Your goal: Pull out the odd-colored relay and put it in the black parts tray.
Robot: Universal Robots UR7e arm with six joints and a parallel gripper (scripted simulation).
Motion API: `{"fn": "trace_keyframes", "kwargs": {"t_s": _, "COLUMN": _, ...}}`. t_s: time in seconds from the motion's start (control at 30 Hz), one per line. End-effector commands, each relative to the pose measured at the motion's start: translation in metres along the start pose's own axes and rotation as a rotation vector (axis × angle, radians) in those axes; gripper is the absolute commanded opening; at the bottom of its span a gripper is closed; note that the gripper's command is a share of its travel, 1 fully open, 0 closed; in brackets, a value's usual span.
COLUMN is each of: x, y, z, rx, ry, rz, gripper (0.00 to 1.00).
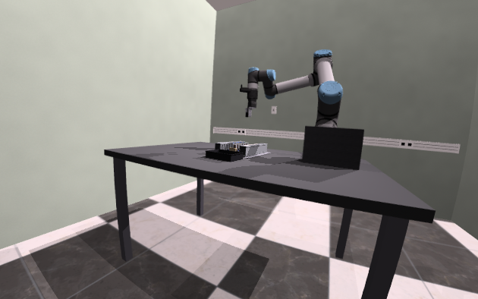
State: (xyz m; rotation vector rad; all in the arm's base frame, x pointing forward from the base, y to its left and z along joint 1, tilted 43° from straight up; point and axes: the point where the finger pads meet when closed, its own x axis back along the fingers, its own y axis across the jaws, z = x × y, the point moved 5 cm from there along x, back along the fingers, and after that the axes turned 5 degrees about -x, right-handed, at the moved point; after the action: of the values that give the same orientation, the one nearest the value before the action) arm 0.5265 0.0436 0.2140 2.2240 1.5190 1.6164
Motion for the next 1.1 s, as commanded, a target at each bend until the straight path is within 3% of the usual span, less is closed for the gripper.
{"fn": "trace_keyframes", "kwargs": {"t_s": 0.0, "x": -0.016, "y": -0.019, "z": 0.022, "rx": 0.100, "ry": 0.007, "rz": -0.004, "gripper": 0.98}}
{"fn": "trace_keyframes", "kwargs": {"t_s": 0.63, "x": -0.065, "y": -0.084, "z": 0.069, "rx": 0.392, "ry": 0.009, "rz": -0.010, "gripper": 0.98}}
{"fn": "trace_keyframes", "kwargs": {"t_s": 1.07, "x": -0.089, "y": -0.121, "z": 0.086, "rx": 0.542, "ry": 0.009, "rz": -0.013, "gripper": 0.98}}
